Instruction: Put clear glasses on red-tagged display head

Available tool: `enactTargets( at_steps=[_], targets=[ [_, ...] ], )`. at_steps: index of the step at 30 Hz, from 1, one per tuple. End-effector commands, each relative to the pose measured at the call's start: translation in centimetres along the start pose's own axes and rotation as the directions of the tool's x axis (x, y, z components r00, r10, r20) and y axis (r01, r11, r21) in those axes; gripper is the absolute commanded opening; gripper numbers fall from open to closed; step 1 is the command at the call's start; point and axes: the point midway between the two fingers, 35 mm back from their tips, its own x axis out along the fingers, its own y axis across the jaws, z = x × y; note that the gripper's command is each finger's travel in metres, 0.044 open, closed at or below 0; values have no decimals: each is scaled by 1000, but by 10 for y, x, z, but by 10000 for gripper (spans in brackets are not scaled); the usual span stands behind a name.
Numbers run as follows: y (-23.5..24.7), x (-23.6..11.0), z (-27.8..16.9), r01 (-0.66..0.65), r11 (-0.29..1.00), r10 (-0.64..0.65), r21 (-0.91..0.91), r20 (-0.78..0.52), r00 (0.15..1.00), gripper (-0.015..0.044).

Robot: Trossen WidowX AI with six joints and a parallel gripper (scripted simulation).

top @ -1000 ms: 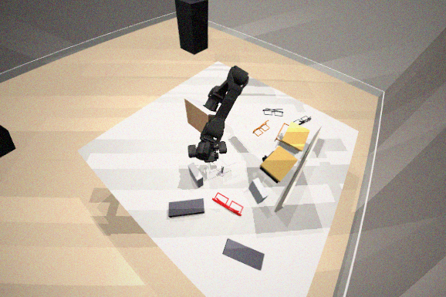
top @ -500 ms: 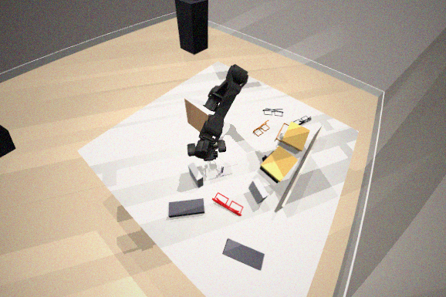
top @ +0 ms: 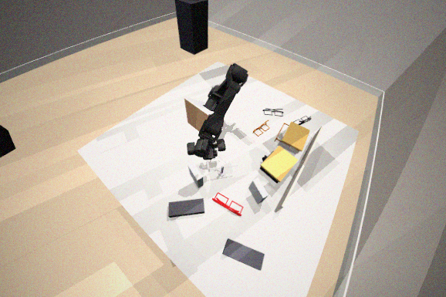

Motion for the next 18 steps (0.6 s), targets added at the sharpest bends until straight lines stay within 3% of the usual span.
enactTargets(
  at_steps=[1,18],
  targets=[
    [-1,-1,-2,7,1000,-7,-6,-1,1000,0],
    [0,-1,2,7,1000,-7,-6,-1,1000,0]
  ],
)
